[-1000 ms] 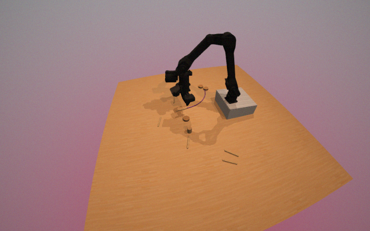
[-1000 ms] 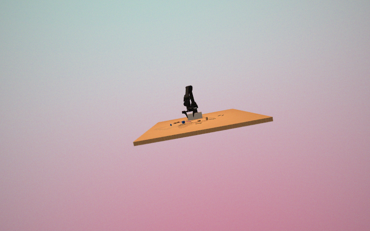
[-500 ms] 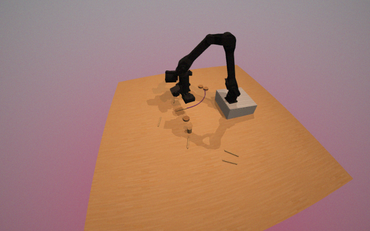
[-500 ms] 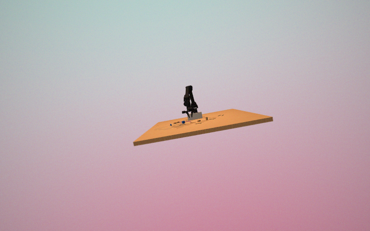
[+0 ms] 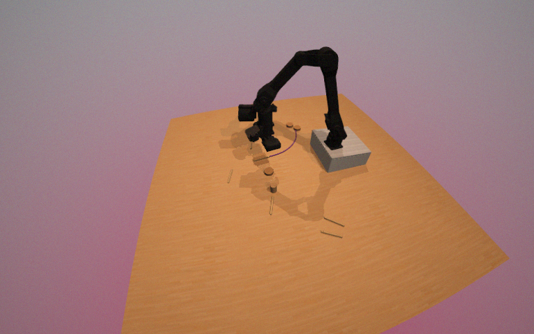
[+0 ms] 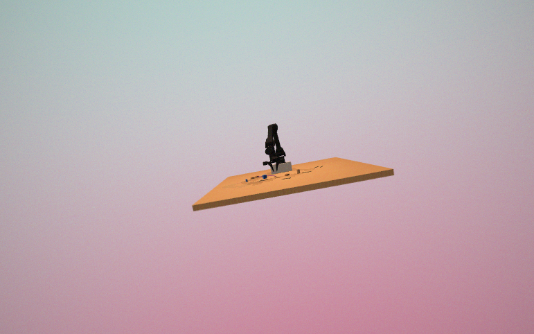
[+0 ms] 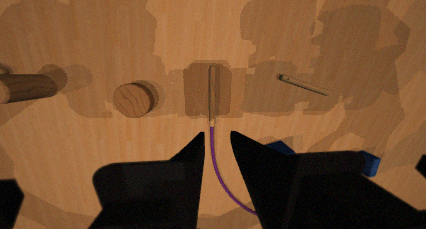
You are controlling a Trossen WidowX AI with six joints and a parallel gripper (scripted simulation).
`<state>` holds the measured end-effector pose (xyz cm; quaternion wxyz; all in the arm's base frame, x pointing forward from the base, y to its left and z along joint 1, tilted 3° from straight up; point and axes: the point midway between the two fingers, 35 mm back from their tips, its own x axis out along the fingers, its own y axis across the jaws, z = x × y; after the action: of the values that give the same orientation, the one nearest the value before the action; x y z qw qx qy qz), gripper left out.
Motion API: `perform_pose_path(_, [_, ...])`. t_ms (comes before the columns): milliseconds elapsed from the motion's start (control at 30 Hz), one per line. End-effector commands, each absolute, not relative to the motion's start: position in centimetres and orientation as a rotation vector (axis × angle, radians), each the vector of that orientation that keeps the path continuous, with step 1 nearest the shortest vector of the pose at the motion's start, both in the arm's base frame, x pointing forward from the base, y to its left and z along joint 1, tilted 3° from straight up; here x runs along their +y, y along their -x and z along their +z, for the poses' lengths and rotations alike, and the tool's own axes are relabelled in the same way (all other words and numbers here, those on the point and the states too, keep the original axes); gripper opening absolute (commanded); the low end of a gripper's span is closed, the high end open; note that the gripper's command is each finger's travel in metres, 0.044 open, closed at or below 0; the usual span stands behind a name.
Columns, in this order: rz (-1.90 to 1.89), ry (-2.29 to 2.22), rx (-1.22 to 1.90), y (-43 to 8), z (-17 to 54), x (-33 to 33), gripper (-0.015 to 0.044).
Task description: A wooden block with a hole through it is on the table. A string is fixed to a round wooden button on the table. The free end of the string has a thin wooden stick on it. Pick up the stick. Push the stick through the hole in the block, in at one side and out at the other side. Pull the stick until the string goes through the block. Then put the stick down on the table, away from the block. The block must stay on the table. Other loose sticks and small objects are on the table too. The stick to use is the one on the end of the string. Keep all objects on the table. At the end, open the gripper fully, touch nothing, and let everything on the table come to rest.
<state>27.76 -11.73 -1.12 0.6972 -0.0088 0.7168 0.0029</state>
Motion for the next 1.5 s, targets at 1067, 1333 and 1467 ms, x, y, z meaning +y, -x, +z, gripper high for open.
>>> perform_pose_path(1067, [0.007, 0.012, 1.602, -27.3, -6.1, -11.6, 0.0125])
perform_pose_path(1333, [0.006, 0.016, 1.602, -27.4, -5.9, -11.7, 0.0000])
perform_pose_path(1467, [0.006, 0.016, 1.602, -27.4, -5.9, -11.7, 0.0000])
